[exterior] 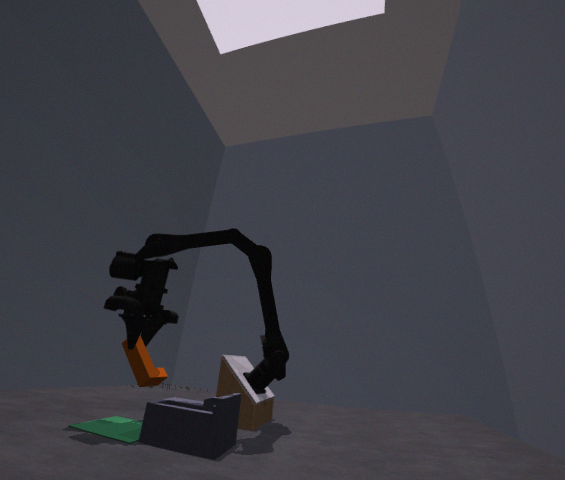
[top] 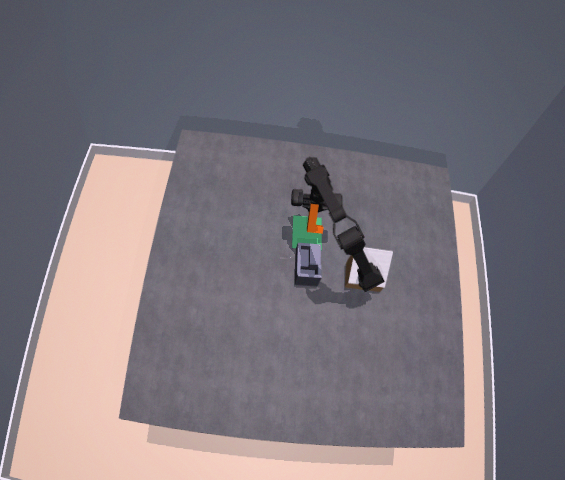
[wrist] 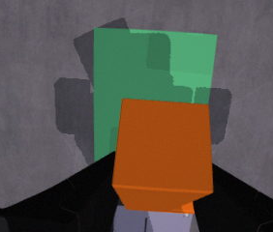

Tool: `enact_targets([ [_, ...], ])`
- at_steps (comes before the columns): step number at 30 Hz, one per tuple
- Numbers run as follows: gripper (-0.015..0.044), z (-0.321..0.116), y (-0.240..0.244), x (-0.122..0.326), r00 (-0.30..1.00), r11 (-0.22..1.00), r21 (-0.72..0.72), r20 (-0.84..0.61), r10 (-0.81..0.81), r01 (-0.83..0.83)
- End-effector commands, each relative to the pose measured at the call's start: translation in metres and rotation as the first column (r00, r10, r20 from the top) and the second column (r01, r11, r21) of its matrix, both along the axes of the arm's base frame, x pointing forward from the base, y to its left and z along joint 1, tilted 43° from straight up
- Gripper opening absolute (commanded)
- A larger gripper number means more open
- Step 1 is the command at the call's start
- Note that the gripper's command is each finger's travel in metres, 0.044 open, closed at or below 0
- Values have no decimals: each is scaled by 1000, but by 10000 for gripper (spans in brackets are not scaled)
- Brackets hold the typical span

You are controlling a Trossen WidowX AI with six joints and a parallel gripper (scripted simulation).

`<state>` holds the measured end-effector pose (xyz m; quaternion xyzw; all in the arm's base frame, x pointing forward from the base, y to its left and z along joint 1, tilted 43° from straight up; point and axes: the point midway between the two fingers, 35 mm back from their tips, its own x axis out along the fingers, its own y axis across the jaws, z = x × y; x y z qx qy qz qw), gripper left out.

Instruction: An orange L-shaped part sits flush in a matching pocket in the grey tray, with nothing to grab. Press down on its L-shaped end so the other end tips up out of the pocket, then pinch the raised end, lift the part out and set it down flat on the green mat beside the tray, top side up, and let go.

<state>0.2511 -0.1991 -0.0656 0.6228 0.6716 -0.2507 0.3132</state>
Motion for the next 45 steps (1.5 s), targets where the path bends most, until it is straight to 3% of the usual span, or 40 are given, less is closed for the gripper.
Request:
enact_targets([
  [1,0,-1,-3,1,1000,1000,-10,7,5,-5],
  [45,0,-53,45,0,1000,1000,-9,8,5,-5],
])
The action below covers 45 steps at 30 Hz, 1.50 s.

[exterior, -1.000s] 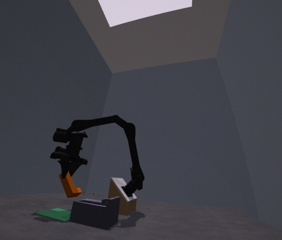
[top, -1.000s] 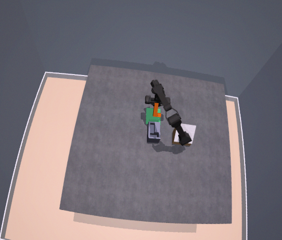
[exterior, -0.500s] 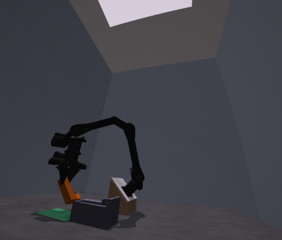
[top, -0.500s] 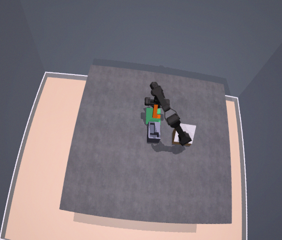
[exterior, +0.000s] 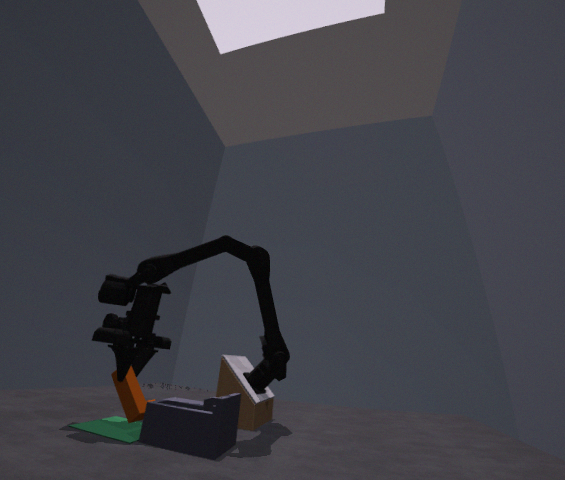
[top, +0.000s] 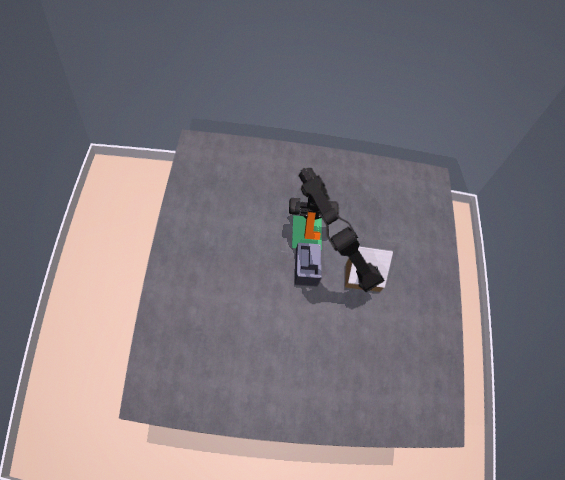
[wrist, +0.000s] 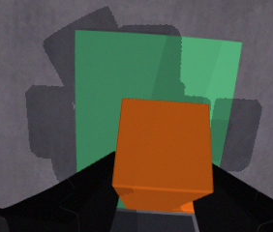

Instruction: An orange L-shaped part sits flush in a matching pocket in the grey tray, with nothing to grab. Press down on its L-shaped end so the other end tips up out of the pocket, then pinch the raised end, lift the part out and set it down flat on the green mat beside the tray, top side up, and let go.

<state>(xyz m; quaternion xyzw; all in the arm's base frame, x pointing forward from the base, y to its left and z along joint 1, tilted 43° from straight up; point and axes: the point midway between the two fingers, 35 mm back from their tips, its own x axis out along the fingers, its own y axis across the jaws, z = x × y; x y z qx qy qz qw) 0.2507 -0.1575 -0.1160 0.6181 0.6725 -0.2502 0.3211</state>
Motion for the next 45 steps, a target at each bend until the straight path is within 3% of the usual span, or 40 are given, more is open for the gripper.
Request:
enact_targets([
  [1,0,-4,4,0,1000,1000,3,0,-7,7],
  [15,0,-9,9,-1,1000,1000,2,-1,0,0],
  [25,263,-7,7,-1,1000,1000,1,-1,-1,1],
  [30,394,23,-23,3,1000,1000,0,-1,-4,4],
  [34,400,54,-49,2,1000,1000,1,-1,-7,7],
  [45,400,51,-48,3,1000,1000,-3,4,-18,18],
])
